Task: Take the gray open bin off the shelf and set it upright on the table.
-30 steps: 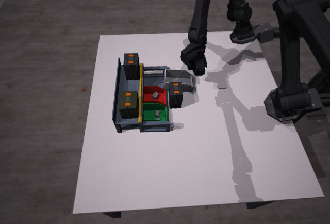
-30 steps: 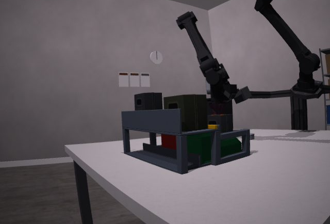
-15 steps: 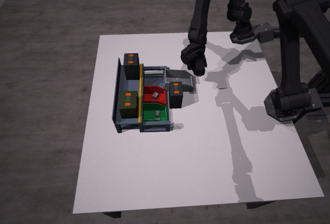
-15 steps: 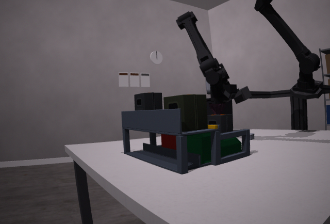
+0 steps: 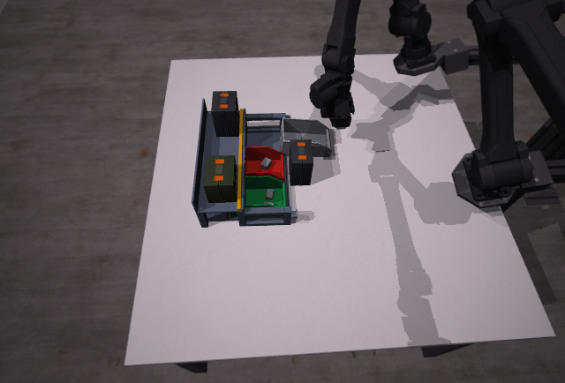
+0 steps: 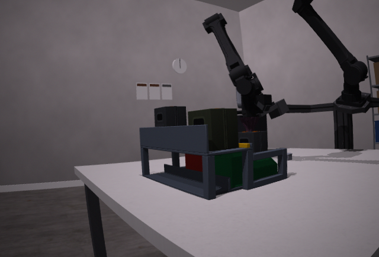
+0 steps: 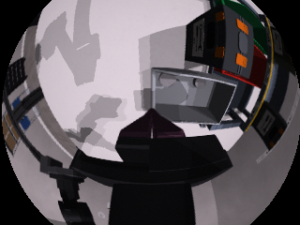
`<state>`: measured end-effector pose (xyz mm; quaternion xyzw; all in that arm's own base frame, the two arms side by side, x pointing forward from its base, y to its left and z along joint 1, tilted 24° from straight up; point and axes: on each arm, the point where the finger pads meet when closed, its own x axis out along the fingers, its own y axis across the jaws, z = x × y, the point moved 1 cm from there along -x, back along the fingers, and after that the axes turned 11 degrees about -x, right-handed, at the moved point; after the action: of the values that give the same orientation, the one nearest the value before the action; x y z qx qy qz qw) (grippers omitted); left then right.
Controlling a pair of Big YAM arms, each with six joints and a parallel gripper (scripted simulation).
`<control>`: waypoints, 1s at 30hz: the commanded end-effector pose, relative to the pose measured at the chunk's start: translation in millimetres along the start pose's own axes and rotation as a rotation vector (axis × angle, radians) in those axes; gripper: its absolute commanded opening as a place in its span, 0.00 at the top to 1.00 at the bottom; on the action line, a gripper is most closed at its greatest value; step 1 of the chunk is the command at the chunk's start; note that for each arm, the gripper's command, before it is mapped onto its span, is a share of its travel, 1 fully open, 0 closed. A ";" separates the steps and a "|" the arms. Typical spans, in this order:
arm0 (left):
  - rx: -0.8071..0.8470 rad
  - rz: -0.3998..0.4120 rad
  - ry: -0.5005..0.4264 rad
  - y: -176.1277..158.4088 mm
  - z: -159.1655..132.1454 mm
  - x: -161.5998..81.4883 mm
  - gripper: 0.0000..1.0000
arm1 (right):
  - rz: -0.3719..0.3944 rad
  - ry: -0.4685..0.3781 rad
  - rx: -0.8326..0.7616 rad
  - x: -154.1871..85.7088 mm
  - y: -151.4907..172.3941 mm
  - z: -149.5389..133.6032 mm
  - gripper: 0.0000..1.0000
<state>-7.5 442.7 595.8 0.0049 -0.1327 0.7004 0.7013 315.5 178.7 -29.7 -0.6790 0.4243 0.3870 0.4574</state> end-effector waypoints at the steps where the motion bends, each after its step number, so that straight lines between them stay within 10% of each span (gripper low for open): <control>1: -0.006 0.006 -0.039 2.9 14.1 -3.8 0.00 | -0.034 -0.017 0.013 -18.2 -17.1 7.9 1.00; 30: -0.006 0.006 -0.039 2.9 14.1 -3.8 0.00 | -0.019 -0.010 0.015 -61.6 -13.1 4.9 1.00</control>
<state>-7.5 442.7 595.8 0.0049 -0.1327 0.7004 0.7013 299.2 189.7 17.3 -0.6784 0.4243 0.3863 0.4587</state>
